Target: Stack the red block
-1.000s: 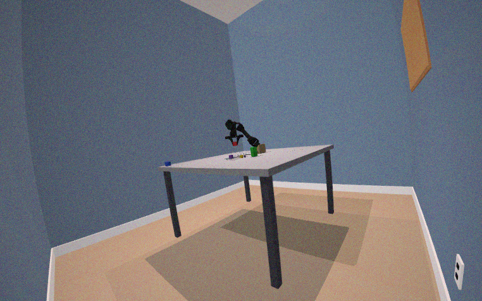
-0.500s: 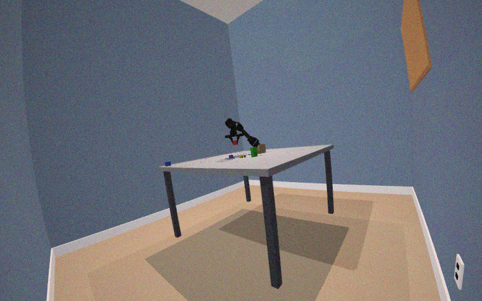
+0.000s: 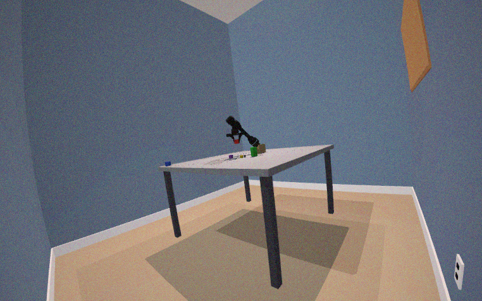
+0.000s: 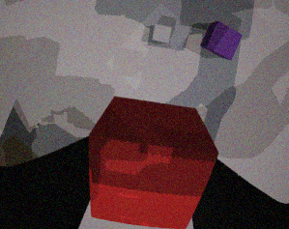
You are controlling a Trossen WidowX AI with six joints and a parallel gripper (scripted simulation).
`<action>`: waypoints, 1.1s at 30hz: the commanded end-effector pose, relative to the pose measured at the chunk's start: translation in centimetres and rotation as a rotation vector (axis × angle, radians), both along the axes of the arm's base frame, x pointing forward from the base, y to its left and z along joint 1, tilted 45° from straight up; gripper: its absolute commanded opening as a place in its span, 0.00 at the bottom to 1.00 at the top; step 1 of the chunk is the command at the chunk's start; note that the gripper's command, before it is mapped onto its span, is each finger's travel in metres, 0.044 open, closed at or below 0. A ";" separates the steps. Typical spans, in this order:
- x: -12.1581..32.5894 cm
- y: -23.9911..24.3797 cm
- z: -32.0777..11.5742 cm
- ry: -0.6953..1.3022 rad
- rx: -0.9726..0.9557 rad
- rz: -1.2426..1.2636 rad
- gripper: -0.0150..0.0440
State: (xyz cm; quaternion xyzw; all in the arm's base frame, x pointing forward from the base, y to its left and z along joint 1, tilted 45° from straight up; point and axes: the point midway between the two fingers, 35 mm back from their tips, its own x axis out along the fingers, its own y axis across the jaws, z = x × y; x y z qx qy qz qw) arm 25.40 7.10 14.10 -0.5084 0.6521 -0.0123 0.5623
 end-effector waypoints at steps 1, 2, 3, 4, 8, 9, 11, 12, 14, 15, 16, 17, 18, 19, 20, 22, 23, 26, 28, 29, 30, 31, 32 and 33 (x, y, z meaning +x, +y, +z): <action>0.6 2.1 -1.6 0.001 0.008 -0.004 0.25; 0.8 2.5 -1.9 0.001 0.009 -0.005 0.25; 0.8 2.9 -2.3 0.001 0.009 -0.005 0.25; 0.9 3.4 -2.6 0.001 0.010 -0.005 0.25; 1.2 5.0 -4.1 0.001 0.011 -0.007 0.25; 1.2 5.4 -4.5 0.001 0.011 -0.008 0.25; 1.3 6.2 -5.2 0.001 0.012 -0.009 0.25; 1.3 6.6 -5.6 0.001 0.011 -0.010 0.25; 1.3 7.4 -6.5 0.000 0.011 -0.011 0.25; 1.3 7.8 -6.9 0.000 0.011 -0.011 0.25; 1.3 8.2 -7.3 0.000 0.011 -0.012 0.25; 1.2 8.6 -7.7 0.000 0.010 -0.013 0.25; 1.2 8.9 -8.1 -0.001 0.010 -0.013 0.25; 1.2 9.3 -8.6 -0.001 0.010 -0.014 0.25; 1.1 9.7 -9.0 -0.001 0.009 -0.015 0.25; 1.0 10.4 -9.9 -0.002 0.008 -0.016 0.25; 0.9 10.8 -10.3 -0.002 0.007 -0.017 0.25; 0.6 11.8 -11.7 -0.004 0.005 -0.020 0.25; 0.5 12.4 -12.6 -0.005 0.003 -0.021 0.25; 0.4 12.7 -13.0 -0.005 0.002 -0.022 0.25; 0.3 13.0 -13.4 -0.006 0.001 -0.023 0.25; 0.2 13.3 -13.9 -0.007 0.000 -0.023 0.25; 0.0 13.6 -14.3 -0.007 -0.001 -0.024 0.25; -0.1 13.9 -14.7 -0.008 -0.002 -0.025 0.25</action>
